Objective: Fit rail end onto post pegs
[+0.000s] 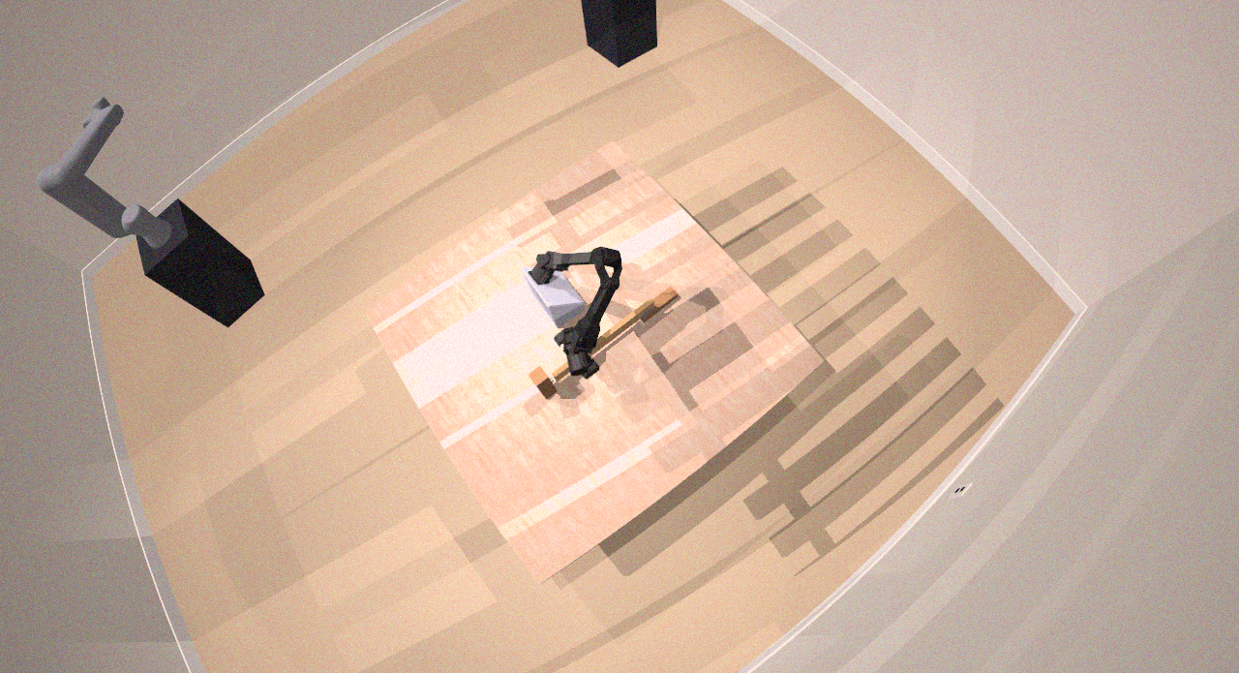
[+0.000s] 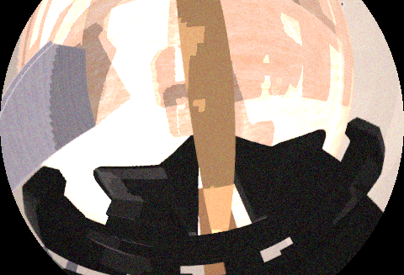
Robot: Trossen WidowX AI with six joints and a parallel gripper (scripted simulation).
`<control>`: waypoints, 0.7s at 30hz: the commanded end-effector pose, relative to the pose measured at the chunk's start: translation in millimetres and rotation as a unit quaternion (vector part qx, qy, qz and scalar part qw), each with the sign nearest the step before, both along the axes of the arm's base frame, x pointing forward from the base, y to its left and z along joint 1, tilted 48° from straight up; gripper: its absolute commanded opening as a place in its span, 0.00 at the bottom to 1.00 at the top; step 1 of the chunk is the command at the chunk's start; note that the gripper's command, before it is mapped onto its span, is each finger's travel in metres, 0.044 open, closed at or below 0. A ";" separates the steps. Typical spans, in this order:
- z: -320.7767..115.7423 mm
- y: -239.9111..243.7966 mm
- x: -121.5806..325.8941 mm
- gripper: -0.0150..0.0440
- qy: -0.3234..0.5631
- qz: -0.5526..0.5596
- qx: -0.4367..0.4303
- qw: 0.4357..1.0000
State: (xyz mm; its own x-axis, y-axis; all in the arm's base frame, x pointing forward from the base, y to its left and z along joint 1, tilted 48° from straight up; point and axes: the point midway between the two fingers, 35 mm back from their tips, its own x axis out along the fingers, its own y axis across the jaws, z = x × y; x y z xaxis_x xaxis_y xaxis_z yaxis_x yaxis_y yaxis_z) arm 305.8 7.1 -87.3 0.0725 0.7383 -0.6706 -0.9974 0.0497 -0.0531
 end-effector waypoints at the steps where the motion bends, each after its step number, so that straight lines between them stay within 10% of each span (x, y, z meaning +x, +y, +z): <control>1: -0.5 -4.6 2.0 0.25 -0.003 -0.003 -0.002 1.000; 21: -5.3 -8.3 2.1 0.25 -0.003 -0.003 -0.002 1.000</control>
